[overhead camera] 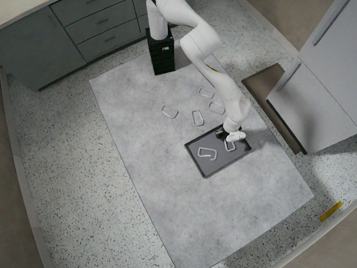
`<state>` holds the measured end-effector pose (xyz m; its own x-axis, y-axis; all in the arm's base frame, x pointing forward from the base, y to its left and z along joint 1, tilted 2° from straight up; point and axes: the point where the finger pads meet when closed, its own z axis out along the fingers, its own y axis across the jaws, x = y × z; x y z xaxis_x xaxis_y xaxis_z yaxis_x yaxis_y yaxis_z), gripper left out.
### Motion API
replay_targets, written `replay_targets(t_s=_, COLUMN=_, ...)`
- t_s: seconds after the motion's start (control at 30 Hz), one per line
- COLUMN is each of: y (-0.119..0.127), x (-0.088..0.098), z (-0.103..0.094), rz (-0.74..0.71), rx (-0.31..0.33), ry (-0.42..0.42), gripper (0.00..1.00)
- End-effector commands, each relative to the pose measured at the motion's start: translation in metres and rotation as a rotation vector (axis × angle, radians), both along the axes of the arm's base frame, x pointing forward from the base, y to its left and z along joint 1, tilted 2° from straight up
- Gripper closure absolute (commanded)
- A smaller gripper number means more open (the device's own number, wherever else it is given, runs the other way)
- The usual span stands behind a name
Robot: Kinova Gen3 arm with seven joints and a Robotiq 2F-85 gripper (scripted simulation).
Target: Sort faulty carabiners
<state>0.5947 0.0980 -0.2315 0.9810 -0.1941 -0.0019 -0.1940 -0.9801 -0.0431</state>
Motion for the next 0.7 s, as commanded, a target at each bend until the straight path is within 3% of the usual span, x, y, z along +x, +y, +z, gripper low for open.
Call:
replay_targets(t_s=0.0, y=0.0021, x=0.0016, z=0.0005, rz=0.003, rx=0.0, ry=-0.003, gripper=1.0)
replay_targets(t_s=0.67, y=0.0018, x=0.0017, z=-0.0019, rz=0.0, rx=0.0, ry=-0.002, gripper=1.0)
